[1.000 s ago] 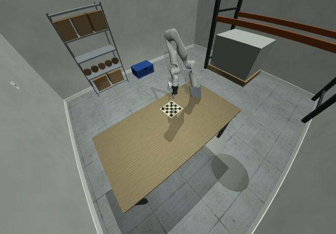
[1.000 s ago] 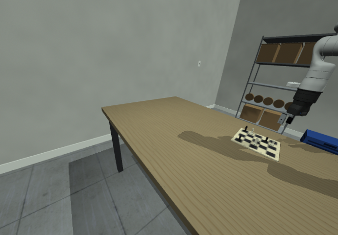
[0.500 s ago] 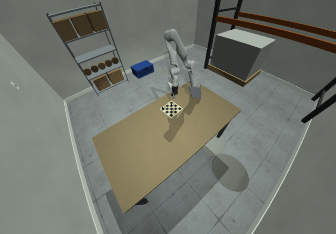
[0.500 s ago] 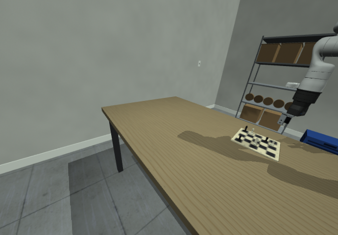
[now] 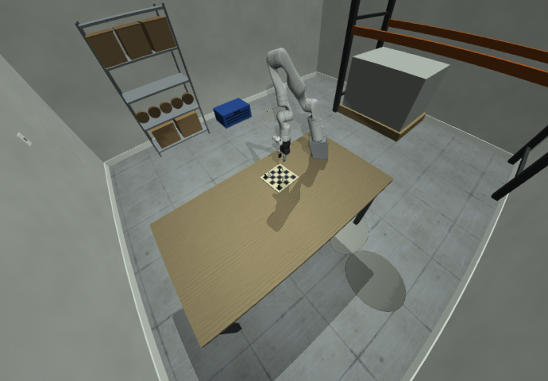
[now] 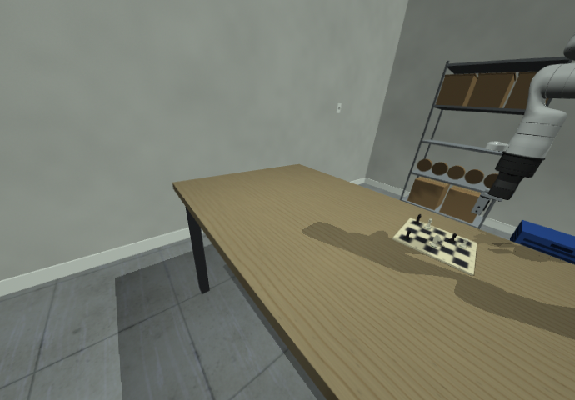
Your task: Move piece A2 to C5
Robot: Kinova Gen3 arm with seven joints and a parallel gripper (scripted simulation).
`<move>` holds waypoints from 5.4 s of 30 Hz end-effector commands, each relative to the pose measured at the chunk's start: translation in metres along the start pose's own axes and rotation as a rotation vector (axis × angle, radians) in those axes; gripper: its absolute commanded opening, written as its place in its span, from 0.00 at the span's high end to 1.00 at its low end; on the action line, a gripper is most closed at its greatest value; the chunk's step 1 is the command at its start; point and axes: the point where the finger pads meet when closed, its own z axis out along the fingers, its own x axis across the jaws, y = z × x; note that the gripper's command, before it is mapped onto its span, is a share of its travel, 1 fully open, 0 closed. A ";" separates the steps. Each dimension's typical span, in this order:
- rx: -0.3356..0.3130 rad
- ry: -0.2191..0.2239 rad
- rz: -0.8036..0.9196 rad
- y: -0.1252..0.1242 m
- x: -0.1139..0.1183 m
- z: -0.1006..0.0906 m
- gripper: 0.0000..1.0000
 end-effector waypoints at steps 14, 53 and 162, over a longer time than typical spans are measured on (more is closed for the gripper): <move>-0.015 -0.002 -0.422 -0.003 -0.006 0.007 0.00; -0.012 -0.011 -1.696 0.005 -0.010 0.027 0.00; 0.012 -0.015 -2.645 0.011 0.007 0.042 0.32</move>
